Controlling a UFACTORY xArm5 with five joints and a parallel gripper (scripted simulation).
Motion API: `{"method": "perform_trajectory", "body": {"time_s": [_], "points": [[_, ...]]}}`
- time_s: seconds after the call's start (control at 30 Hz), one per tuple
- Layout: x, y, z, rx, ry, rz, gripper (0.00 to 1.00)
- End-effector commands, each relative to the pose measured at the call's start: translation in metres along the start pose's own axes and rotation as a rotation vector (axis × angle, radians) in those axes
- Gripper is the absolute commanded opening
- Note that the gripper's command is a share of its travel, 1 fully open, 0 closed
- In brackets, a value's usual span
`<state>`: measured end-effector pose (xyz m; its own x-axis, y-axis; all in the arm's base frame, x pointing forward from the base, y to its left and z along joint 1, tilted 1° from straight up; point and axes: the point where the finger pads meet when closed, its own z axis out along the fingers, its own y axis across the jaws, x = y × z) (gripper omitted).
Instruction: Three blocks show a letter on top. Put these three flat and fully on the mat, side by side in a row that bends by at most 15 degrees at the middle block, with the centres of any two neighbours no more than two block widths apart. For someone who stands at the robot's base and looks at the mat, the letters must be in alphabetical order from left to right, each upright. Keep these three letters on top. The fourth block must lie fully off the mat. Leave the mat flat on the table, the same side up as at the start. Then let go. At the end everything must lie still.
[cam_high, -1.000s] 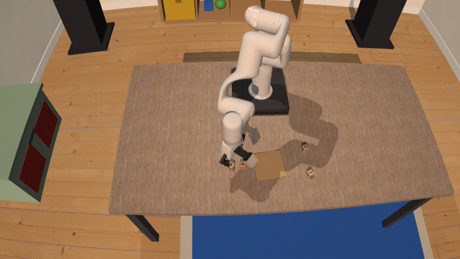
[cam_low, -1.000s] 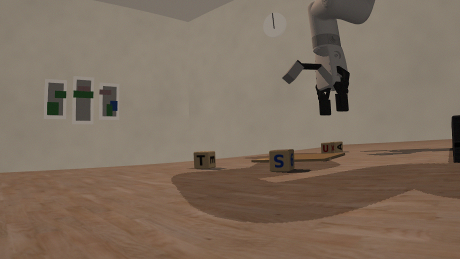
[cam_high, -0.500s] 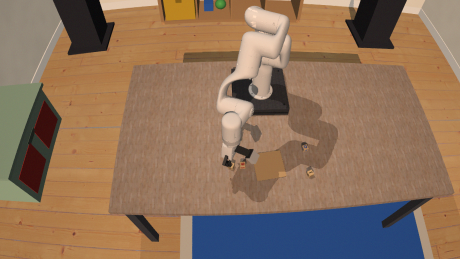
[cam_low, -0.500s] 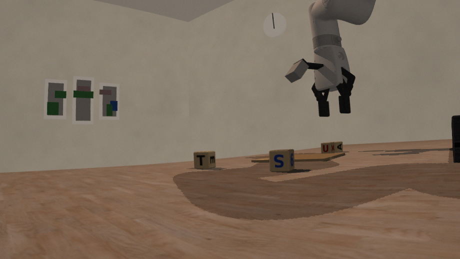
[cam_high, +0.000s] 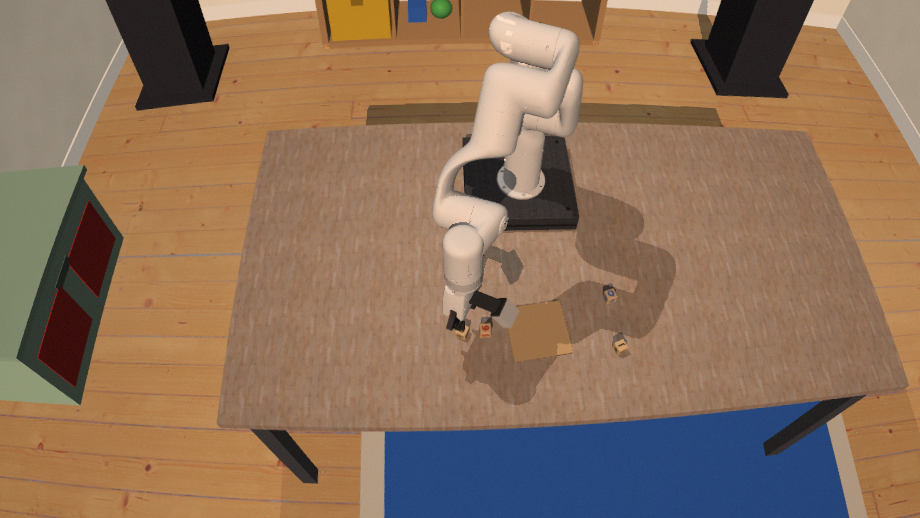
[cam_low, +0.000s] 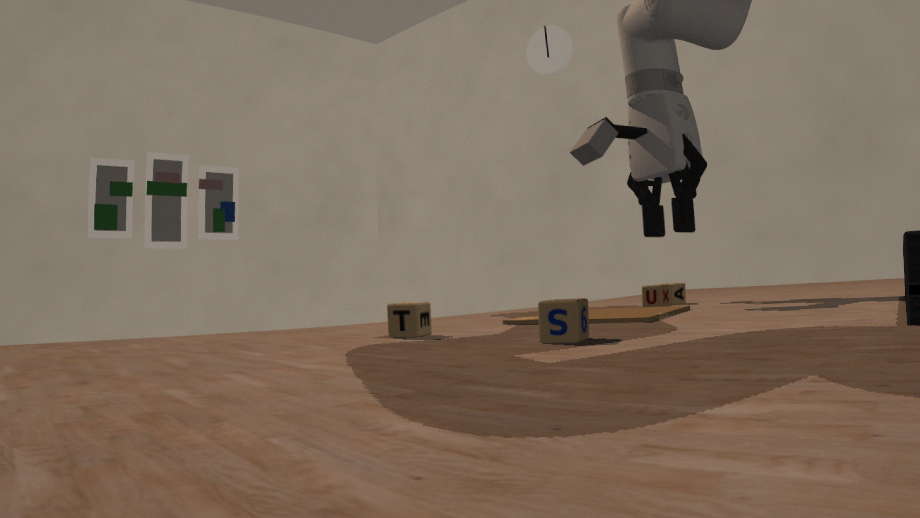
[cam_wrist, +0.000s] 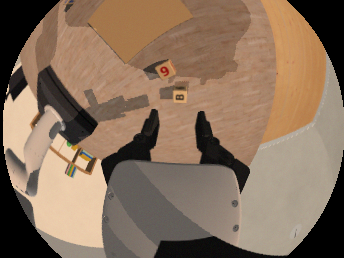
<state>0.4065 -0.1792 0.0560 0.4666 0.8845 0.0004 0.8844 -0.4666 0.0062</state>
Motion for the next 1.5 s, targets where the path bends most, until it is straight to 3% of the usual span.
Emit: {"method": "perform_trajectory", "body": {"time_s": [0.0,0.9,1.47], "points": [[0.000,0.001,-0.001,-0.004,0.000,0.000,0.58],[0.000,0.001,0.000,-0.004,0.000,-0.002,0.58],[-0.001,0.001,0.014,-0.005,0.000,-0.011,0.58]]}}
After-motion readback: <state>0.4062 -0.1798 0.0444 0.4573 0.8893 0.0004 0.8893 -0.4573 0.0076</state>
